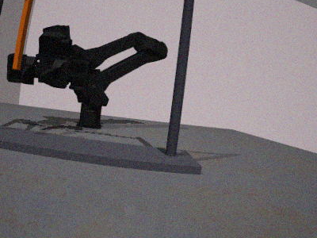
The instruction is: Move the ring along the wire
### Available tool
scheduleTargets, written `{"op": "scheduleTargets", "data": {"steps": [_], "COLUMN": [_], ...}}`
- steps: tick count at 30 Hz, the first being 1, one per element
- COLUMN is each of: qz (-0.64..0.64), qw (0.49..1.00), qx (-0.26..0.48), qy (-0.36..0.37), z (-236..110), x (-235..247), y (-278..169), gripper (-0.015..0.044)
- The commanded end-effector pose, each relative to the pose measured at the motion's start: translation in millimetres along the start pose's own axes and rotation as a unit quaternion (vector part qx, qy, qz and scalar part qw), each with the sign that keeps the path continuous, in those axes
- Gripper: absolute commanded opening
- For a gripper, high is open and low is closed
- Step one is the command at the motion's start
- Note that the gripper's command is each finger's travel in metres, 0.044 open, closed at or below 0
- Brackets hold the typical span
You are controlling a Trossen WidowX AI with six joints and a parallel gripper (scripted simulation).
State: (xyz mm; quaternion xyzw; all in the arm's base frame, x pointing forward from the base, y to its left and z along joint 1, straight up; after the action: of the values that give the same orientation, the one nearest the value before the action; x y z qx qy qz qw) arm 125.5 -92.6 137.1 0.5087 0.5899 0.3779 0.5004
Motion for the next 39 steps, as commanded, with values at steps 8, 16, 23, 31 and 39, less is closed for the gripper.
{"op": "scheduleTargets", "data": {"steps": [8, 16, 23, 31, 39], "qz": [0.006, 0.006, 0.006, 0.006, 0.006], "qw": [1.0, 1.0, 1.0, 1.0, 1.0], "qx": [-0.024, -0.024, -0.024, -0.024, -0.025], "qy": [-0.012, -0.012, -0.012, -0.012, -0.012], "z": [20, 27, 37, 48, 60], "x": [-2, -4, -6, -7, -8], "y": [25, 27, 29, 30, 31], "gripper": [0.016, 0.016, 0.016, 0.016, 0.016]}}
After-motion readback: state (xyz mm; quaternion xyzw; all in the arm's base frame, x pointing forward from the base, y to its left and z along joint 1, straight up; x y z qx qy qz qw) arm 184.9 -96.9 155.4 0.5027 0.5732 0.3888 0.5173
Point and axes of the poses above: the point midway between the two fingers, 35 mm back from their tips, its own z axis out along the fingers, its own x axis across the jaws, y = z × x, the point moved 8 cm from there along -z, back along the fingers, and after that the axes turned 11 degrees about -z, right-handed, at the moved point
